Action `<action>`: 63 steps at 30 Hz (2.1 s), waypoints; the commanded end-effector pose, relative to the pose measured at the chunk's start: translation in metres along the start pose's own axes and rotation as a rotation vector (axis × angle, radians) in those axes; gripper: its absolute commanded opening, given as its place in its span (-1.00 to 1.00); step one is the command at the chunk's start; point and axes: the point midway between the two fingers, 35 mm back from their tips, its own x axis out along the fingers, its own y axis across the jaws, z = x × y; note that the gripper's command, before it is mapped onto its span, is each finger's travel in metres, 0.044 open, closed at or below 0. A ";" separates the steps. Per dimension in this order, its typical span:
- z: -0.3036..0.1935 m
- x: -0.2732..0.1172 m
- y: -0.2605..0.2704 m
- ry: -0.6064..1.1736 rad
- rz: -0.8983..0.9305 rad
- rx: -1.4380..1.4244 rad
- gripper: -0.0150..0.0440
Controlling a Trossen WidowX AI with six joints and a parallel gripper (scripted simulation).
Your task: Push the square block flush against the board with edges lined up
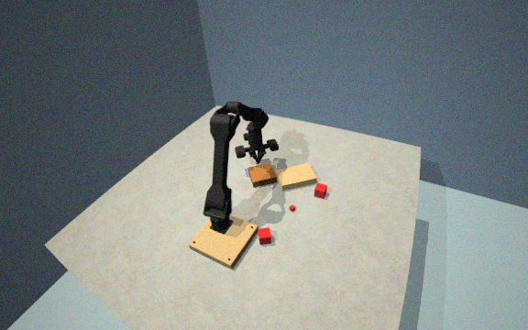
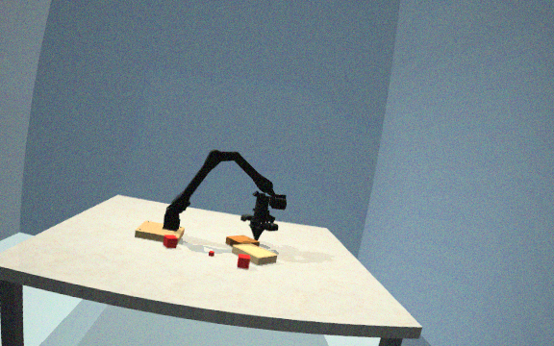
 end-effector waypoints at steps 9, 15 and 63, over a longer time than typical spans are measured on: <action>-0.008 0.012 0.000 0.006 0.000 0.006 -0.49; -0.015 0.012 -0.001 0.007 0.000 0.006 -0.49; -0.068 0.012 -0.001 0.012 -0.001 0.006 -0.49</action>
